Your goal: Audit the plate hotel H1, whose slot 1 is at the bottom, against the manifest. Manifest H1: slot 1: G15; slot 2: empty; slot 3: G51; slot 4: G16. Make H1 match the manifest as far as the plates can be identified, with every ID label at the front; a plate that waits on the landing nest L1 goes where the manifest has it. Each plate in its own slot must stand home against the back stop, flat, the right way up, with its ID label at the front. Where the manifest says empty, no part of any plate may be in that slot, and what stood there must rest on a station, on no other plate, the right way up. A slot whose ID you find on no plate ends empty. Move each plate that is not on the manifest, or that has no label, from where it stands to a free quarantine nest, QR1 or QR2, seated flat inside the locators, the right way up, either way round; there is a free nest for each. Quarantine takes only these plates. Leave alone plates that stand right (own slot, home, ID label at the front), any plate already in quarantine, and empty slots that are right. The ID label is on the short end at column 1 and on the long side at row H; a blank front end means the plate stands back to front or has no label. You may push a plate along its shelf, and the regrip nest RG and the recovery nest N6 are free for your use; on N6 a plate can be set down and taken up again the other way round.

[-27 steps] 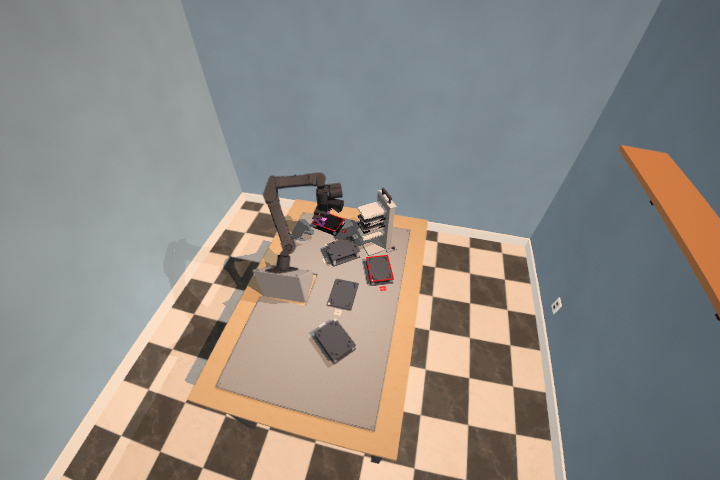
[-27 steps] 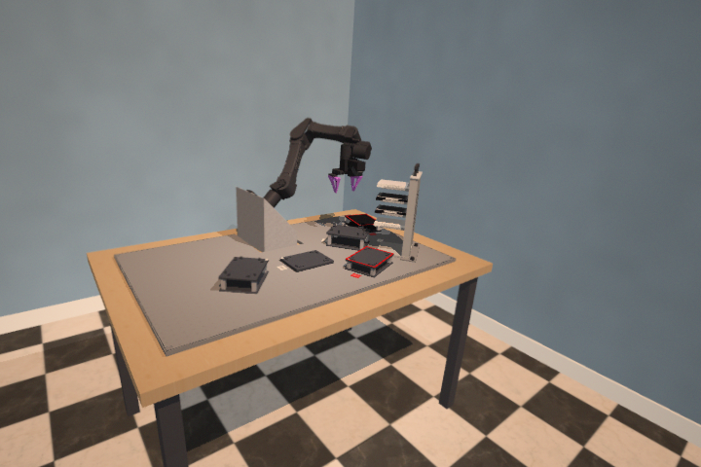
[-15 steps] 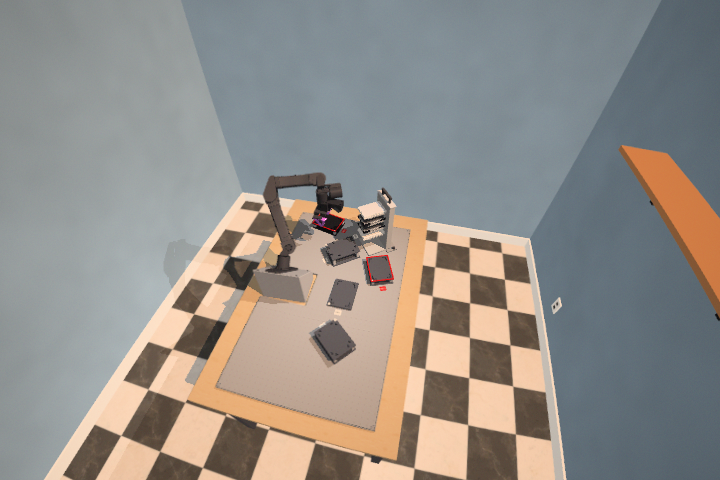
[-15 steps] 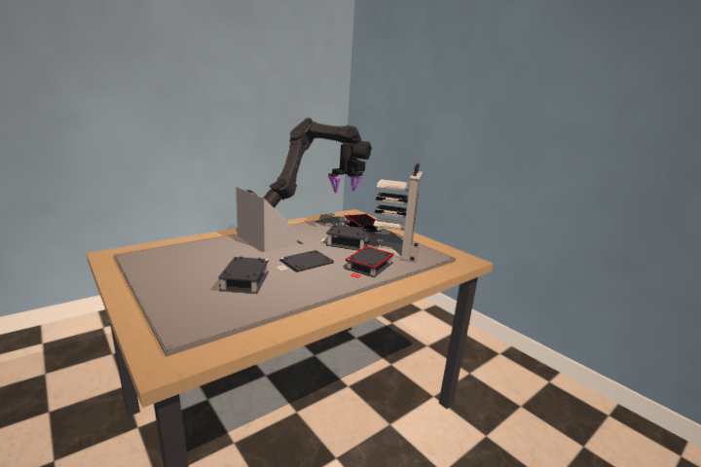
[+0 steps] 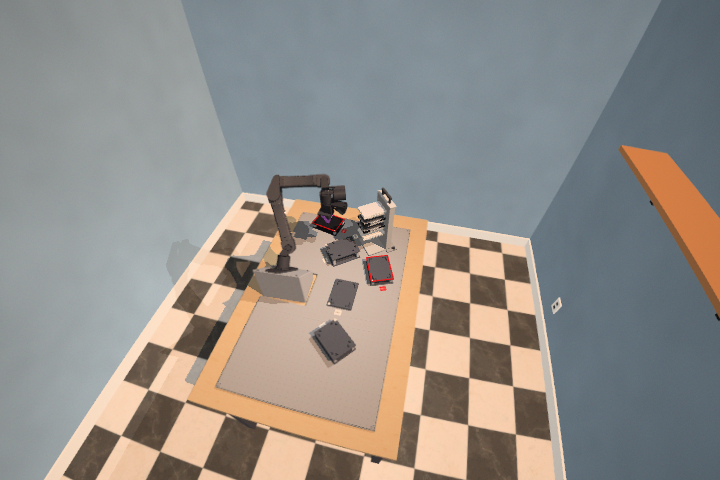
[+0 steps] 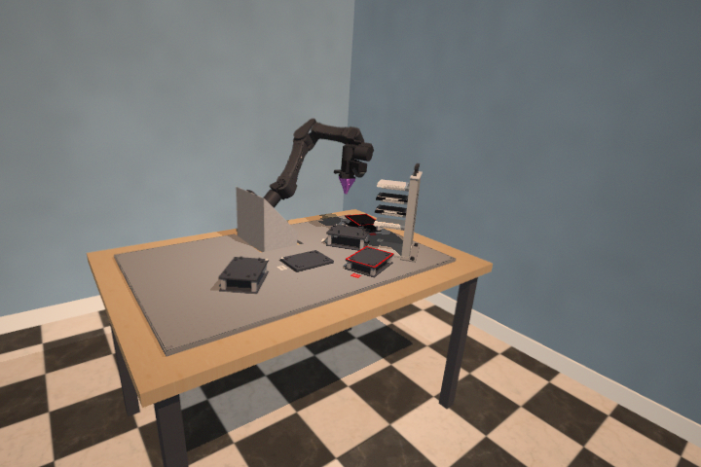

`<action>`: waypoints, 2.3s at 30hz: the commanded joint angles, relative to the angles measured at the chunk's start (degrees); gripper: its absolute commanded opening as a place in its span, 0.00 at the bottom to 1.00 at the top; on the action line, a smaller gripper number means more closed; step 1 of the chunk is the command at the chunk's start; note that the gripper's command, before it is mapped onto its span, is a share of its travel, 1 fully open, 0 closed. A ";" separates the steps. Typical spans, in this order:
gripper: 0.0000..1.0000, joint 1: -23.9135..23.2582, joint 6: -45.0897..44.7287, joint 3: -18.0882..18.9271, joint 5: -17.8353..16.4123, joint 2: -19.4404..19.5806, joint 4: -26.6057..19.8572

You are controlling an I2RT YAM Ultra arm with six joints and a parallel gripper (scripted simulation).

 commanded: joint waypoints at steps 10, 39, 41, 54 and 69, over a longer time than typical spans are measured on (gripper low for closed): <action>0.00 -5.26 -7.40 2.54 1.43 5.90 1.04; 0.00 -16.98 -23.42 4.29 2.59 19.53 2.48; 0.00 -16.98 -23.42 4.29 2.59 19.53 2.48; 0.00 -22.39 -30.76 5.17 3.21 25.96 3.18; 0.00 -27.79 -38.36 6.12 3.87 32.46 3.63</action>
